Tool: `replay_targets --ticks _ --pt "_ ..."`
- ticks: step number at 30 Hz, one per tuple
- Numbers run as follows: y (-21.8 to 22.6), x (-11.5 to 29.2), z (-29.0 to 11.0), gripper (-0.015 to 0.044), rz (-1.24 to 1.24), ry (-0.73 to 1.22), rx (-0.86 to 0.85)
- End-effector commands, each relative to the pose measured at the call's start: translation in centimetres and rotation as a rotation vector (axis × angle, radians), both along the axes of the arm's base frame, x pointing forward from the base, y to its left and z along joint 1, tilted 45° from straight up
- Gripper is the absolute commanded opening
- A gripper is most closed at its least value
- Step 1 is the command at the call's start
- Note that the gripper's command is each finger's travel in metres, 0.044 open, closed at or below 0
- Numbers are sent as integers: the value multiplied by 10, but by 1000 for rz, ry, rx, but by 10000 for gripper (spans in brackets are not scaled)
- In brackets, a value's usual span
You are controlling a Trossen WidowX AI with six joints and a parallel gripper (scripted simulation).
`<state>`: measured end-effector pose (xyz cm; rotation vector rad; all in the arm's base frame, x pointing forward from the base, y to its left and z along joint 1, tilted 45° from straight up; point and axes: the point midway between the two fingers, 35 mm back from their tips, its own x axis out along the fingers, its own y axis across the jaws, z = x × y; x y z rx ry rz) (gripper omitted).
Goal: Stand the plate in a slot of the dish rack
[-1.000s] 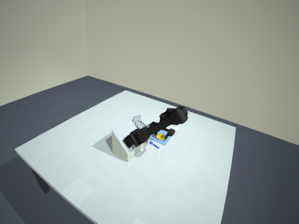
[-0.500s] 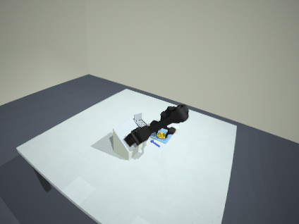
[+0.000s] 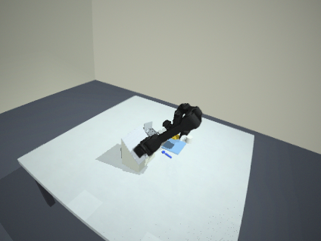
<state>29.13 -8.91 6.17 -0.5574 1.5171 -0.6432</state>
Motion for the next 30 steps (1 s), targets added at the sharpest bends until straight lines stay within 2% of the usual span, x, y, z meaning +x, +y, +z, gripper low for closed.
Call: replay_targets --ticks 1,21,25,30 --pt "15 5 14 0 0 -9 8" --pt "73 9 71 0 -7 9 -11" --pt "77 9 69 0 -22 -6 -12" --pt "100 6 46 0 -136 -117 -15"
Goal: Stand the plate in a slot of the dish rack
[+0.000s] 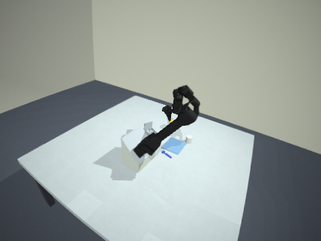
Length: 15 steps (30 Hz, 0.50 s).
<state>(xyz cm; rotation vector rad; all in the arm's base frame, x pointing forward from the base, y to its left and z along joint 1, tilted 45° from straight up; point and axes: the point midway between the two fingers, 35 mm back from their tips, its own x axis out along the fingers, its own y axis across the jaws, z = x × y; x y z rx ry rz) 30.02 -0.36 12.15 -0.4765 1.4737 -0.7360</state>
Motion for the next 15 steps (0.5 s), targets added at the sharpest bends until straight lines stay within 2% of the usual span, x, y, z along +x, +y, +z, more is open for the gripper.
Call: replay_targets --ticks 1,8,15 --pt "20 -4 -19 0 -73 -67 -1" --pt "51 -15 -50 0 -236 -225 -16" --pt "53 -17 -54 0 -269 -244 -6"
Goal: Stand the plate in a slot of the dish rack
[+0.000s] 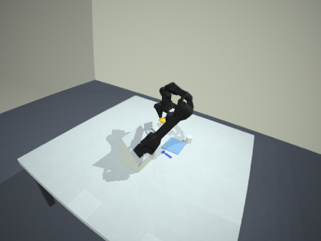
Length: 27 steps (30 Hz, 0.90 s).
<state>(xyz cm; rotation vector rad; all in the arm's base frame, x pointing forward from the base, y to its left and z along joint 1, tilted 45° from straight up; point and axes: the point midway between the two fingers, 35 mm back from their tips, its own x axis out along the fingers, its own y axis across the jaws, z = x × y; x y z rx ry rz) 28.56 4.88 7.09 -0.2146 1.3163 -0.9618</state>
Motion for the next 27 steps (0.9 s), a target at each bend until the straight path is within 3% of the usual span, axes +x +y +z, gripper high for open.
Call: replay_targets --ticks 1,9,27 --pt "1 -3 -5 0 -44 -16 28" --pt "-5 -6 -22 0 -67 46 148" --pt "-25 -11 -65 0 134 270 482"
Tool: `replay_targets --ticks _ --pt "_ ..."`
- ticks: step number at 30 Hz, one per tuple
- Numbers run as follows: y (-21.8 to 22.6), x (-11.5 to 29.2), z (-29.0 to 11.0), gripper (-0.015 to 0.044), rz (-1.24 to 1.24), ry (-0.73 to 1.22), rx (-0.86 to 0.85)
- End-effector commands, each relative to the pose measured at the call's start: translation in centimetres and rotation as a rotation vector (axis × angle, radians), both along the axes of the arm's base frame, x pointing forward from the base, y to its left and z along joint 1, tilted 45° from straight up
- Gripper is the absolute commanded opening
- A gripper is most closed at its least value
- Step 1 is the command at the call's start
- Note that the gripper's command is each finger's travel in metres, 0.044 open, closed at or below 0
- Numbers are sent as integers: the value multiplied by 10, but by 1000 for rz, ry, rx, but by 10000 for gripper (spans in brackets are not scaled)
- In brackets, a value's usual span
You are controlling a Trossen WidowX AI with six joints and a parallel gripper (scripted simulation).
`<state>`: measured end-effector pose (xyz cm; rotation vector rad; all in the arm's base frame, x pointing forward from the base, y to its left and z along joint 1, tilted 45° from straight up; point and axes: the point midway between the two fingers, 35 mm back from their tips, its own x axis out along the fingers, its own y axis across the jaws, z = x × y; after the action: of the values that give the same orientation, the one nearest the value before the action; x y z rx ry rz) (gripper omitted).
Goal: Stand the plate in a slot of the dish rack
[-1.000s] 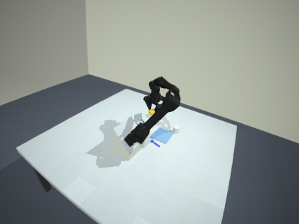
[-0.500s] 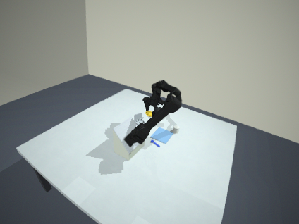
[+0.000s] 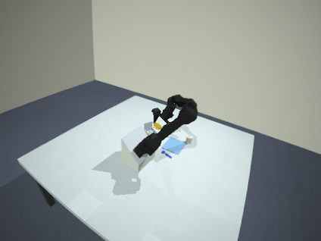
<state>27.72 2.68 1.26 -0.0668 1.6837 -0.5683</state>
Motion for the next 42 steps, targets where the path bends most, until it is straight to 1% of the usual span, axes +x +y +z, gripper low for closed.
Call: replay_targets --ticks 1,10,20,32,42 --pt "-4 -3 -9 0 48 28 81" --pt "-11 -5 -26 0 184 52 263" --pt "-18 -5 -41 0 358 24 448" --pt "-27 -4 -53 0 598 -80 626" --pt "-35 -2 -59 0 821 -212 716"
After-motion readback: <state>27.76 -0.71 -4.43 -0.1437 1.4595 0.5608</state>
